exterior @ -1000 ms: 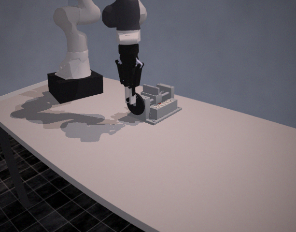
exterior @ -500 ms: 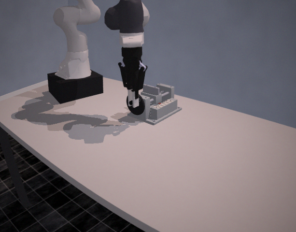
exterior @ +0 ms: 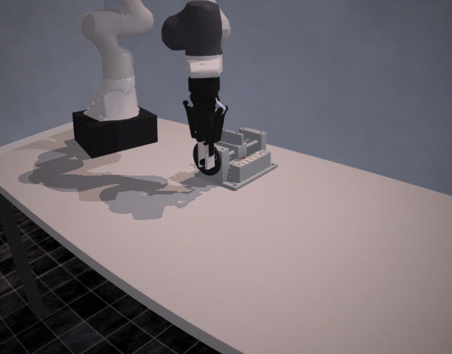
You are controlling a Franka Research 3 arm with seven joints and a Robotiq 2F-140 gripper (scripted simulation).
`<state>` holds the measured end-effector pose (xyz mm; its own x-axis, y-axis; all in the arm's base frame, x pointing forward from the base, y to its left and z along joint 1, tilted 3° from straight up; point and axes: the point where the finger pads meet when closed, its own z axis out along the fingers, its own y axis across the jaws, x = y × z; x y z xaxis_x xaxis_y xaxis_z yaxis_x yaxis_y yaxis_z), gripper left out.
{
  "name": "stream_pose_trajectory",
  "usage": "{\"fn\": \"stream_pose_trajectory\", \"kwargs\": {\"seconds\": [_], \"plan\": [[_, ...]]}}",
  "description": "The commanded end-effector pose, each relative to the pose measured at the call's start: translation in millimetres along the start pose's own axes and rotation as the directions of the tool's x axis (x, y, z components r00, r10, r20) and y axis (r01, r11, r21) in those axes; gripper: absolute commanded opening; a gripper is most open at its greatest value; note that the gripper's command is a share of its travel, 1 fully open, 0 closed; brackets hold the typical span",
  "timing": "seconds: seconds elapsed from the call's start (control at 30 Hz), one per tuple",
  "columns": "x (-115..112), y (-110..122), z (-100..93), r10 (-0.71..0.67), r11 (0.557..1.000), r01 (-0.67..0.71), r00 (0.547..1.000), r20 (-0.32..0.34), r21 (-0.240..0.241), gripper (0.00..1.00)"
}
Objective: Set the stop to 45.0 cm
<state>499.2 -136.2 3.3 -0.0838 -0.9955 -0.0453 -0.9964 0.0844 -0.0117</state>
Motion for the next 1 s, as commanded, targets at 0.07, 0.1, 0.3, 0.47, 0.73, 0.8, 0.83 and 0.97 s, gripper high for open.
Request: {"fn": "stream_pose_trajectory", "kwargs": {"seconds": [0.07,0.1,0.3,0.47,0.73,0.8,0.83,0.97], "plan": [[-0.3,-1.7,7.1,0.003,1.000,-0.003,1.000,-0.002,0.000,0.04],[-0.3,-1.9,8.0,0.003,1.000,-0.003,1.000,-0.002,0.000,0.04],[-0.3,-2.3,12.0,0.003,1.000,-0.003,1.000,-0.002,0.000,0.04],[-0.3,-2.2,16.6,0.003,1.000,-0.003,1.000,-0.002,0.000,0.04],[-0.3,-1.0,23.5,0.003,1.000,-0.003,1.000,-0.002,0.000,0.04],[-0.3,-1.0,23.5,0.003,1.000,-0.003,1.000,-0.002,0.000,0.04],[-0.3,-0.7,24.3,0.003,1.000,-0.003,1.000,-0.002,0.000,0.04],[-0.3,0.3,27.2,0.003,1.000,-0.003,1.000,-0.002,0.000,0.04]]}}
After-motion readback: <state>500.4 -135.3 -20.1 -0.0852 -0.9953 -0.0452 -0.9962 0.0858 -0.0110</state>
